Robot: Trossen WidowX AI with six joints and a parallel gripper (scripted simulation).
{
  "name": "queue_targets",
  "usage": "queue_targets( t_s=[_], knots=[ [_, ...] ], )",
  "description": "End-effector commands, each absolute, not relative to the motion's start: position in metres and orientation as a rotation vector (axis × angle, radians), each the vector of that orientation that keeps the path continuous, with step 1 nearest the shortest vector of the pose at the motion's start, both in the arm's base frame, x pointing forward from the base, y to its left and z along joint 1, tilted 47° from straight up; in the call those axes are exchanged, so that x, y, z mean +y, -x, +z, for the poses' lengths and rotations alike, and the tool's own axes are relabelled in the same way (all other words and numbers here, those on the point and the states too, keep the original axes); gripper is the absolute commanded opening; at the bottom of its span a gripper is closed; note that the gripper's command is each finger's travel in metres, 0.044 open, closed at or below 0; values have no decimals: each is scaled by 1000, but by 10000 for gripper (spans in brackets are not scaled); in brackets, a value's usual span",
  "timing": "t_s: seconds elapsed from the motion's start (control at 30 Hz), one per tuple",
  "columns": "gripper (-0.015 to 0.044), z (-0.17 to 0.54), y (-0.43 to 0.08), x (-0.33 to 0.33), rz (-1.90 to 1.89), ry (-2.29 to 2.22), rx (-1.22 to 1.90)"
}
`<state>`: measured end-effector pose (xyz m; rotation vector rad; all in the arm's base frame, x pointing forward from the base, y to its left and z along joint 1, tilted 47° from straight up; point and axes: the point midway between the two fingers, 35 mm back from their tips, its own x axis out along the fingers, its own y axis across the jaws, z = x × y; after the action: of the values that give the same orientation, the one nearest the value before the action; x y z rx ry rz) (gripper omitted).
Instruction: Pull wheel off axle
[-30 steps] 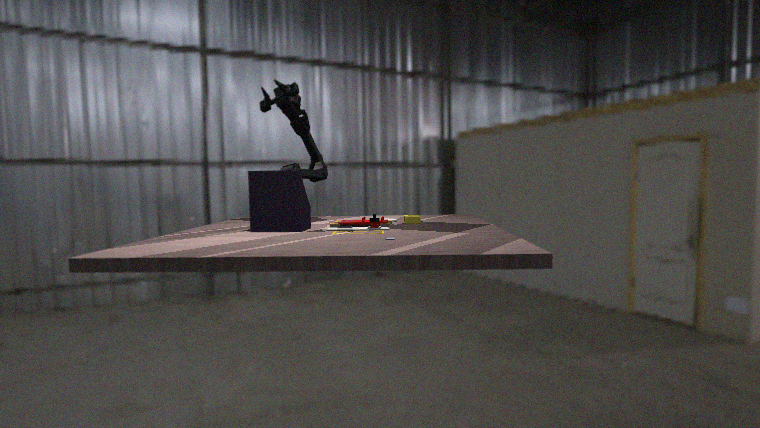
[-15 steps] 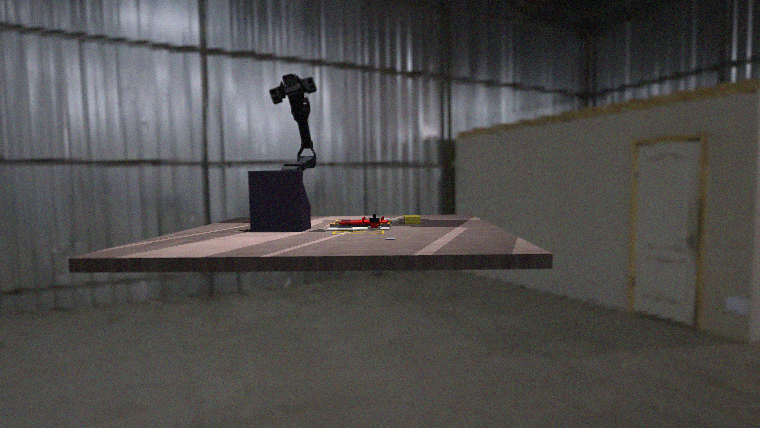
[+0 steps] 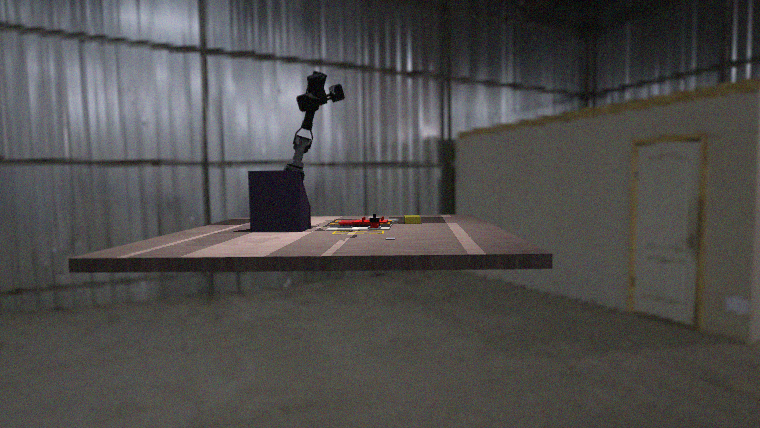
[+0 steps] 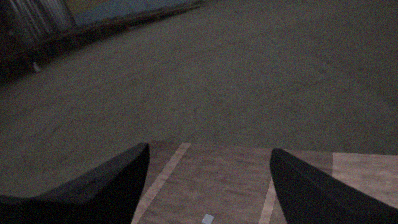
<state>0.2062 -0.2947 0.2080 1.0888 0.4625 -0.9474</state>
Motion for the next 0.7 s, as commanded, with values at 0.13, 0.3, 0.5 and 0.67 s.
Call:
queue_targets(
  t_s=[0.13,0.3,0.5,0.67],
  knots=[
    [300,156,-279,-244,-753,-1278,725],
    [300,123,-313,-202,-658,-1388,909],
    [300,85,-343,-143,-577,-1499,1149],
    [300,55,-357,-89,-541,-1570,1361]
  ],
)
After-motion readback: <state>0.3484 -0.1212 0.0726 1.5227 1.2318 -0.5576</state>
